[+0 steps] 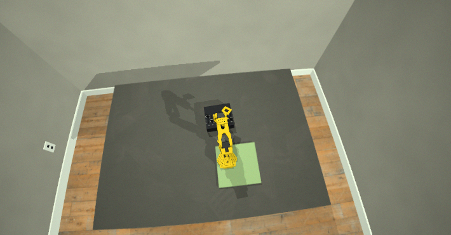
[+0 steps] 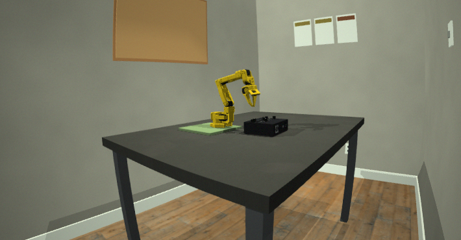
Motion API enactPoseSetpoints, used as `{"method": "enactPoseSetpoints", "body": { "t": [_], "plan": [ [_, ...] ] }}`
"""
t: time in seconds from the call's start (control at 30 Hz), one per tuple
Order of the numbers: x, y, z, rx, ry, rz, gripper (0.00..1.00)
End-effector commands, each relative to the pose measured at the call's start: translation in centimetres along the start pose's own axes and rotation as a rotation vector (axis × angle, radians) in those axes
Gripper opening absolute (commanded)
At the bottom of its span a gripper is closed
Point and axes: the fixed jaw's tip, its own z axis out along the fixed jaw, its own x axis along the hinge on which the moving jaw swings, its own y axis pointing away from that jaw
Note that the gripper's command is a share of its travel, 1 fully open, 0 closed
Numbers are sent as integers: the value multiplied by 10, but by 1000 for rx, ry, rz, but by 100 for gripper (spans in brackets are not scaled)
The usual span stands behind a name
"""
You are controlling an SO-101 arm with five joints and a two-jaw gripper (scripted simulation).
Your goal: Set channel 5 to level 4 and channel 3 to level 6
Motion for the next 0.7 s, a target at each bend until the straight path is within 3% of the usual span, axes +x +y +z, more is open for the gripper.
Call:
{"method": "enactPoseSetpoints", "body": {
  "t": [0.0, 0.67],
  "plan": [
    [1, 1, 0, 4, 9, -81, 0],
    [5, 3, 1, 5, 23, -586, 0]
  ]
}}
